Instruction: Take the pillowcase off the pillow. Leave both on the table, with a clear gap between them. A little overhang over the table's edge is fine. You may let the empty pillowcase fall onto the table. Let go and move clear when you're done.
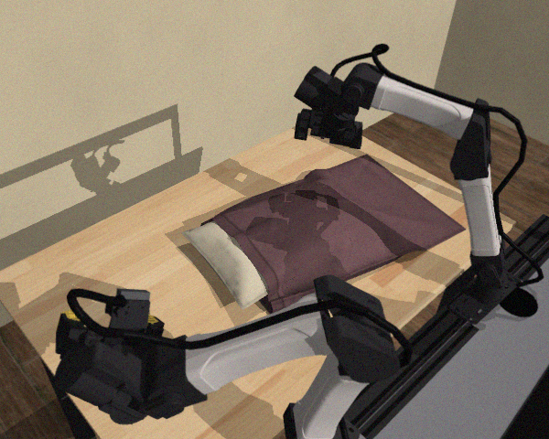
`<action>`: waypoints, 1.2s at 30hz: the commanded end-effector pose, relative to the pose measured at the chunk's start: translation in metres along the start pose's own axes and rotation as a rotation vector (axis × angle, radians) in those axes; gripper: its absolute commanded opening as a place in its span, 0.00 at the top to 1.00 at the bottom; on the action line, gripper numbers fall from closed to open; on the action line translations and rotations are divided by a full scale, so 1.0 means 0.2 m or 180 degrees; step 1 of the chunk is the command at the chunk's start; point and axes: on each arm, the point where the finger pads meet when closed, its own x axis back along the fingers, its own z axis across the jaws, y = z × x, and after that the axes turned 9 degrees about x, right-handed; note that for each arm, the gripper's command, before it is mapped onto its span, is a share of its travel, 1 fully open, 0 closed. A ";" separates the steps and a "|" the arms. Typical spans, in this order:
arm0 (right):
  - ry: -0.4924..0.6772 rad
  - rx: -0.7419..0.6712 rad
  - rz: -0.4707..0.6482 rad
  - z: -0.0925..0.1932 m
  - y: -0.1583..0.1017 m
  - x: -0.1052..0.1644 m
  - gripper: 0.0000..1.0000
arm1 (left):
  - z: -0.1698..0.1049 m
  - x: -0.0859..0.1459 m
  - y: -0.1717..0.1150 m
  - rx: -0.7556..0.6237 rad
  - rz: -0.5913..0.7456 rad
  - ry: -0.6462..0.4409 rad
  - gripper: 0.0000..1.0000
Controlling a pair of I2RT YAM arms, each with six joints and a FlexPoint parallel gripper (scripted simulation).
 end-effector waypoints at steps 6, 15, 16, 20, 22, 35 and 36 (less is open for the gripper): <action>0.0034 -0.0037 -0.0034 0.00 0.02 0.02 0.00 | 0.02 0.02 0.16 0.0050 0.0061 -0.0044 0.00; 0.0034 -0.0037 -0.0034 0.00 0.02 0.02 0.00 | 0.04 0.02 0.21 0.0124 0.0072 -0.0076 0.00; 0.0034 -0.0037 -0.0034 0.00 0.02 0.02 0.00 | 0.05 0.02 0.23 0.0121 0.0077 -0.0071 0.00; 0.0034 -0.0037 -0.0034 0.00 0.02 0.02 0.00 | 0.06 0.03 0.27 0.0133 0.0078 -0.0075 0.00; 0.0034 -0.0037 -0.0034 0.00 0.02 0.02 0.00 | 0.07 0.03 0.29 0.0134 0.0073 -0.0079 0.00; 0.0034 -0.0037 -0.0034 0.00 0.02 0.02 0.00 | 0.08 0.05 0.37 0.0136 0.0057 -0.0095 0.00; 0.0034 -0.0037 -0.0034 0.00 0.02 0.02 0.00 | 0.08 0.05 0.37 0.0137 0.0059 -0.0094 0.00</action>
